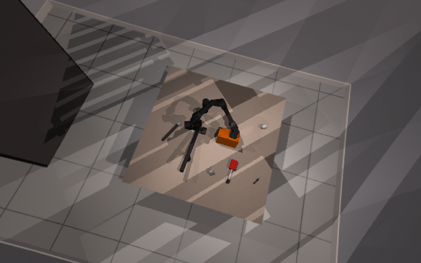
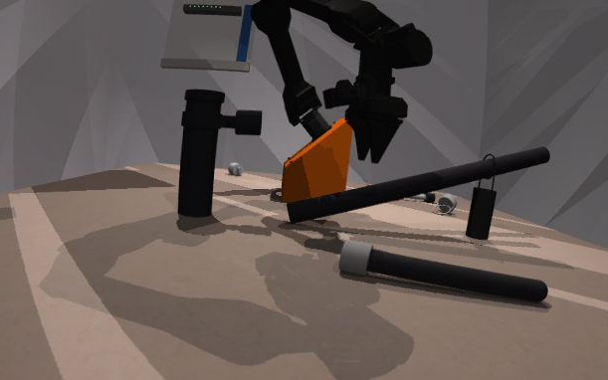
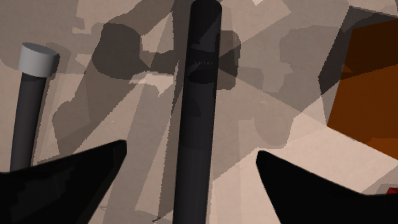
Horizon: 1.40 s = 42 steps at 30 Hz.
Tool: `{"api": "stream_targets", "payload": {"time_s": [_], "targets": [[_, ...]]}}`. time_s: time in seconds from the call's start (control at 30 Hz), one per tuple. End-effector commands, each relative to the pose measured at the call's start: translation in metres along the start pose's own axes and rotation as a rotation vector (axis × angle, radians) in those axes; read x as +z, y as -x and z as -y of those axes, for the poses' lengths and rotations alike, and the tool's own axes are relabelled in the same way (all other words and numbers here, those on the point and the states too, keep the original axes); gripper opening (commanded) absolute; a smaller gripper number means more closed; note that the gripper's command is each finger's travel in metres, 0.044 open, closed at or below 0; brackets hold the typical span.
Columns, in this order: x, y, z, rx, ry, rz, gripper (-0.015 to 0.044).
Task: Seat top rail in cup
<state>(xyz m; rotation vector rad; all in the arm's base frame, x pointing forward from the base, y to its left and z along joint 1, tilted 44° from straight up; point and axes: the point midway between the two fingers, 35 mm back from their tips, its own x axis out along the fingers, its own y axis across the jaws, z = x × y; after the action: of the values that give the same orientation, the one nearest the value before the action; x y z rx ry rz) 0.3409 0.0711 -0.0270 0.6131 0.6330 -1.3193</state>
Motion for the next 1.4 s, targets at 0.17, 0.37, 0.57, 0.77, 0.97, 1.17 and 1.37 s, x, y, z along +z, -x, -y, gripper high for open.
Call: {"api": "stream_targets", "payload": {"time_s": [0.17,0.37,0.57,0.77,0.97,1.17,1.37], "targets": [[0.001,-0.025,0.003,-0.012,0.008,0.01,0.044],[0.001,-0.027,0.003,-0.012,0.008,0.01,0.044],[0.001,-0.036,0.003,-0.012,0.008,0.009,0.044],[0.001,-0.045,0.003,-0.012,0.009,0.009,0.044],[0.001,-0.055,0.003,-0.012,0.009,0.01,0.044],[0.001,-0.065,0.003,-0.012,0.009,0.011,0.044],[0.002,-0.074,0.004,-0.012,0.008,0.012,0.044]]}}
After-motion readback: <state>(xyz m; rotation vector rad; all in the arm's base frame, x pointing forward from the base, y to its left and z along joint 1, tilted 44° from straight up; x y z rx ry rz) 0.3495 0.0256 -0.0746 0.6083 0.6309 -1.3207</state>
